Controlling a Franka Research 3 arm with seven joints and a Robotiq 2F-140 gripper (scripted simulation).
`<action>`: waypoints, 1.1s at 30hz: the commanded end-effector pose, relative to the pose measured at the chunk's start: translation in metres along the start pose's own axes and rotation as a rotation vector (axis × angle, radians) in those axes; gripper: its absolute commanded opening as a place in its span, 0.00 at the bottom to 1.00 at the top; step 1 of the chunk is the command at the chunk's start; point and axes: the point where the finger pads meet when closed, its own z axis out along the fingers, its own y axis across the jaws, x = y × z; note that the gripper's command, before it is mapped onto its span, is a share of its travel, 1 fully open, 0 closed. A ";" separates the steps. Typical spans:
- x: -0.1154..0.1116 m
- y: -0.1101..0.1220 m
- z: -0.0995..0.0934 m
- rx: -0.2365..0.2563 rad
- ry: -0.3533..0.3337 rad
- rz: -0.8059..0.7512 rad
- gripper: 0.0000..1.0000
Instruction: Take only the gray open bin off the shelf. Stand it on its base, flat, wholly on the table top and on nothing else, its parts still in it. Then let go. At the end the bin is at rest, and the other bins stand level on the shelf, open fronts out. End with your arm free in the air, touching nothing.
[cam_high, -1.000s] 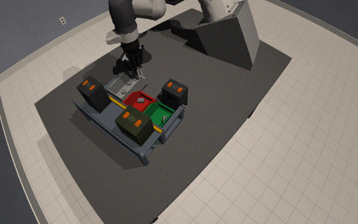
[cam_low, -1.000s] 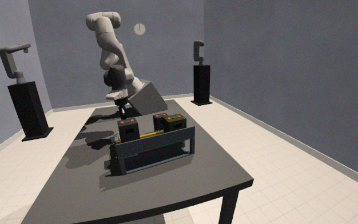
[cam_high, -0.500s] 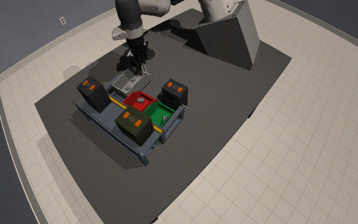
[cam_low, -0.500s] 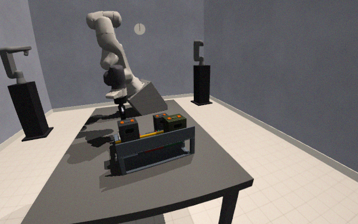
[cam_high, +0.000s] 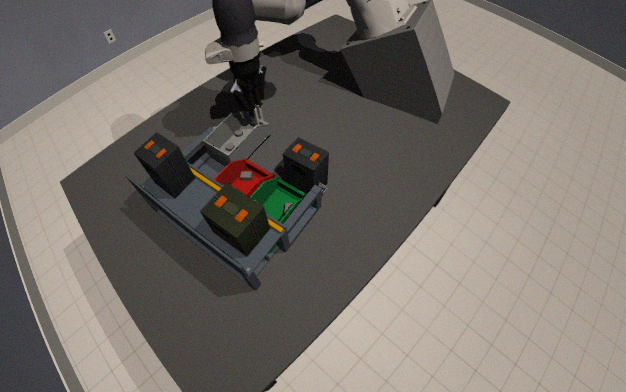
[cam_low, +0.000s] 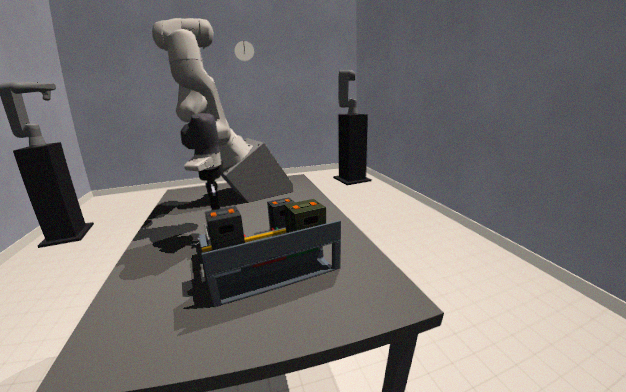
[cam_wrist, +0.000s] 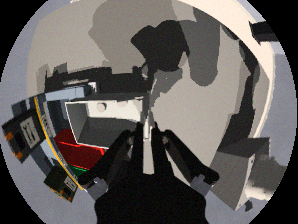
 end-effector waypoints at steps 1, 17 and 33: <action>-0.002 -0.002 -0.003 0.022 -0.003 0.004 0.00; -0.002 0.030 -0.002 0.022 -0.003 0.004 0.00; -0.002 0.042 -0.002 0.022 -0.003 0.004 0.00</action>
